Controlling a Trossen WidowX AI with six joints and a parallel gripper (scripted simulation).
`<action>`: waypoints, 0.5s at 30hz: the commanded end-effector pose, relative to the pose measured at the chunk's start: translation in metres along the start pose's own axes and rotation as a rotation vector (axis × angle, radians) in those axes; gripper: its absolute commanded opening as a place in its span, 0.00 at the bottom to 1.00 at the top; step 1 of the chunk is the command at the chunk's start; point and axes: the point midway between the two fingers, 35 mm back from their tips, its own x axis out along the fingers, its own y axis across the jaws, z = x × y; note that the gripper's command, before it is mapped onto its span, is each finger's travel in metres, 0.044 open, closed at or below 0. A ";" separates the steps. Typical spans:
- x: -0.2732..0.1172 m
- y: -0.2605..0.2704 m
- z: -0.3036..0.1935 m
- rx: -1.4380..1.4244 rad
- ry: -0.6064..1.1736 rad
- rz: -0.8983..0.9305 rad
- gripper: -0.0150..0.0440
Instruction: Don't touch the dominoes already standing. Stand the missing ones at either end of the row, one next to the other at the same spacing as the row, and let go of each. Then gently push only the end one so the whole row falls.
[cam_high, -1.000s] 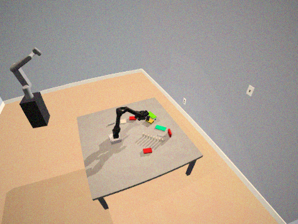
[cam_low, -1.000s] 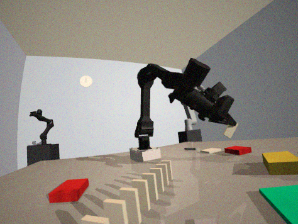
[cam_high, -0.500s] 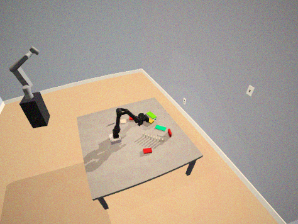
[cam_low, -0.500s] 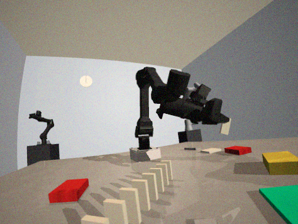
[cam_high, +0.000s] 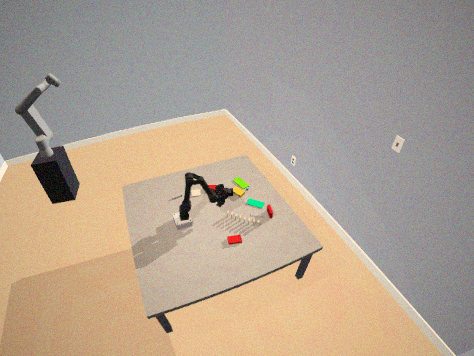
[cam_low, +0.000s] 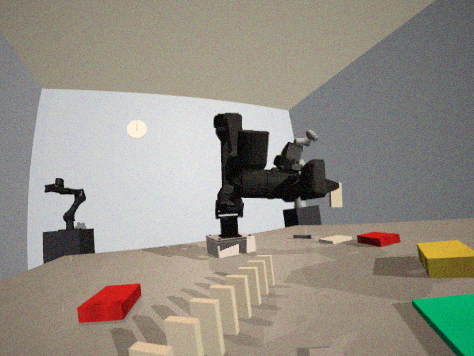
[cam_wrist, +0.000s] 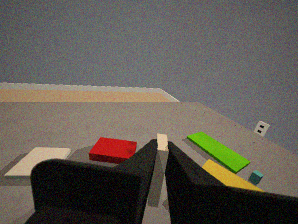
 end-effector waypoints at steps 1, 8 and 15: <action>-0.010 0.016 0.000 -0.014 -0.043 0.040 0.29; -0.011 0.019 0.000 -0.019 -0.050 0.046 0.29; -0.011 0.019 0.000 -0.019 -0.050 0.046 0.29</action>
